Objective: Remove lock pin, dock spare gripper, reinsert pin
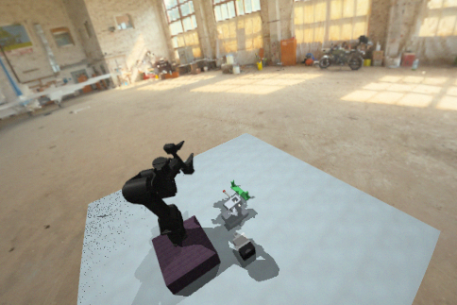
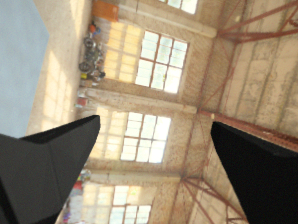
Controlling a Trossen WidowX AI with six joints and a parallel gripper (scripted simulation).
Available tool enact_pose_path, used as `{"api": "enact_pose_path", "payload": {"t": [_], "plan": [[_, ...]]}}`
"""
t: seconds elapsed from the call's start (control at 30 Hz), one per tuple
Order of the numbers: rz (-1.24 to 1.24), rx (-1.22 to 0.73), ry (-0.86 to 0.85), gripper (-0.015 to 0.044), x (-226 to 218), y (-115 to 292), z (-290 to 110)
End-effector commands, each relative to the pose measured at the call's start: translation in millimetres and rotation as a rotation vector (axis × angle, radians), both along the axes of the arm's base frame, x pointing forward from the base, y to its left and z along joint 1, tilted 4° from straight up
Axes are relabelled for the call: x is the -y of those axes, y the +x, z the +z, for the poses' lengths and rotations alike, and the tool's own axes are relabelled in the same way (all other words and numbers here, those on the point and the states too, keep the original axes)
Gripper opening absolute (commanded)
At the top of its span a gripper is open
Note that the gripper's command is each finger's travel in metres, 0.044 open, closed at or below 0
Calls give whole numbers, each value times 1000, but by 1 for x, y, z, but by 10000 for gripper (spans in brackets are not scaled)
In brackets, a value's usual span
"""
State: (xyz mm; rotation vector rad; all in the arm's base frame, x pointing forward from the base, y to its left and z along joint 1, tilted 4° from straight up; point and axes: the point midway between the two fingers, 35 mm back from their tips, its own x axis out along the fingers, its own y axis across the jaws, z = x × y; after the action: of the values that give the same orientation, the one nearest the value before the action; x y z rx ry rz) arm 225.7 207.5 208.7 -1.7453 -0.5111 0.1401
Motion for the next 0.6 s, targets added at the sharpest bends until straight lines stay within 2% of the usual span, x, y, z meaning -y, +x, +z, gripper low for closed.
{"api": "enact_pose_path", "payload": {"t": [0.0,0.1,0.23,0.37,0.57], "plan": [[-1,-7,-6,374,-1,2,-1],[-22,-113,-81,300,-11,30,-15],[-72,-334,-183,300,-12,77,-43],[-144,-591,-241,300,7,113,-69],[-301,-1020,-244,300,59,133,-101]]}}
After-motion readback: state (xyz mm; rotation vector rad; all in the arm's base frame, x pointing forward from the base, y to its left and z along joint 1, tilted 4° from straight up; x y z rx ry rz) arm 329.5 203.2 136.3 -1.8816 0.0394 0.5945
